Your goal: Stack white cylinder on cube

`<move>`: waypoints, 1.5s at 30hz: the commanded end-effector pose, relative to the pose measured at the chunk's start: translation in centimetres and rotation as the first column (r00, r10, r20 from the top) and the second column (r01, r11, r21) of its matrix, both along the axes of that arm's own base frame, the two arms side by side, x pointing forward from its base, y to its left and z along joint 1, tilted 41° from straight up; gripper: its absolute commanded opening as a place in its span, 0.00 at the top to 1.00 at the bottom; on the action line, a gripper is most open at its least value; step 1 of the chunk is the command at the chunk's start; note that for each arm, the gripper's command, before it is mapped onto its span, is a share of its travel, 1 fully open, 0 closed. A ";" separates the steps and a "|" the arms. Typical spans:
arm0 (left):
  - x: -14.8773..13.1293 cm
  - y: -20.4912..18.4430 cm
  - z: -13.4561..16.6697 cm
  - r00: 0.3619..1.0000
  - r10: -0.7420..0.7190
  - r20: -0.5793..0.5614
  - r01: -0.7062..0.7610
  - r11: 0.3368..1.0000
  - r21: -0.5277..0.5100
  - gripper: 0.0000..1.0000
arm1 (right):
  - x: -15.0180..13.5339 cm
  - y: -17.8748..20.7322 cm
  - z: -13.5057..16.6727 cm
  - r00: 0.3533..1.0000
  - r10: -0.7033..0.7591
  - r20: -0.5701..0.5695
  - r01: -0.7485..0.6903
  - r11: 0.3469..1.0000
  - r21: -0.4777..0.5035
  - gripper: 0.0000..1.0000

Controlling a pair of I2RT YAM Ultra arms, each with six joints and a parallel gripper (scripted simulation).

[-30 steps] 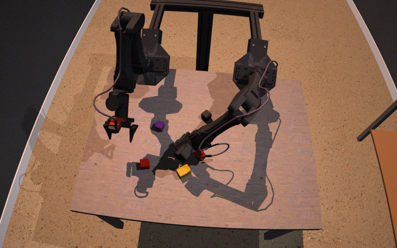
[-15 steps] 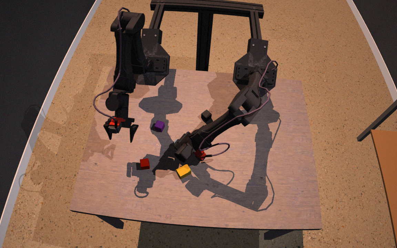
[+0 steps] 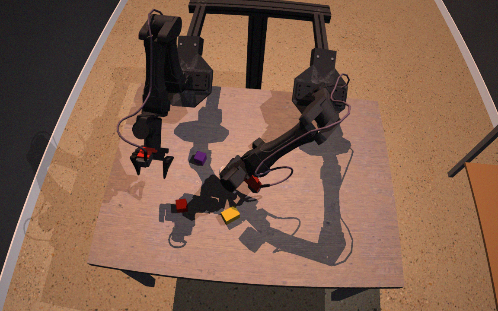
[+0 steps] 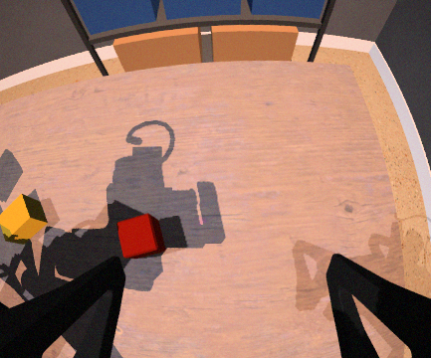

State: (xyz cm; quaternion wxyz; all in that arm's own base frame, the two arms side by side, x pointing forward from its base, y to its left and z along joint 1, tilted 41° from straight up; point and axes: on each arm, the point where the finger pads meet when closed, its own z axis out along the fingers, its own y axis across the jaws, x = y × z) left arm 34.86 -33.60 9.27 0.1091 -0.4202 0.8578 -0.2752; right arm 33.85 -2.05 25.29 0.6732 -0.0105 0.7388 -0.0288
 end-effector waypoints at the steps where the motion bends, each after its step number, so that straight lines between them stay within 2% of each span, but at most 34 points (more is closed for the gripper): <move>1: -2.7 0.2 0.4 1.000 0.013 0.002 -0.013 1.000 -0.007 0.66 | 0.1 0.0 1.7 0.999 0.004 0.041 -0.004 1.000 -0.002 0.00; 2: -2.7 0.2 0.4 1.000 0.013 0.002 -0.013 1.000 -0.007 0.66 | 0.1 0.0 1.7 0.999 0.004 0.041 -0.004 1.000 -0.002 0.00; 6: -8.0 2.4 -0.1 1.000 0.014 -0.004 -0.014 1.000 -0.006 0.66 | 0.1 0.0 1.7 0.999 0.004 0.041 -0.004 1.000 -0.002 0.00; 10: -11.9 4.8 -1.1 1.000 0.009 -0.008 -0.009 1.000 -0.004 0.66 | 0.1 0.0 1.7 0.999 0.004 0.041 -0.004 1.000 -0.002 0.00; 17: -16.9 8.6 -3.5 1.000 -0.003 -0.014 0.003 1.000 0.002 0.66 | 0.1 0.0 1.7 0.999 0.004 0.041 -0.004 1.000 -0.002 0.00; 28: -19.5 11.1 -5.4 1.000 -0.022 -0.023 0.022 1.000 0.017 0.66 | 0.1 0.0 1.7 0.999 0.004 0.041 -0.004 1.000 -0.002 0.00; 37: -19.5 10.6 -4.6 0.999 -0.023 -0.022 0.023 1.000 0.015 0.66 | 0.1 0.0 1.7 0.999 0.004 0.041 -0.004 1.000 -0.002 0.00; 45: -19.1 11.1 -6.2 0.999 -0.031 -0.037 0.032 0.999 0.027 0.66 | 0.1 0.0 1.7 0.999 0.004 0.041 -0.004 1.000 -0.002 0.00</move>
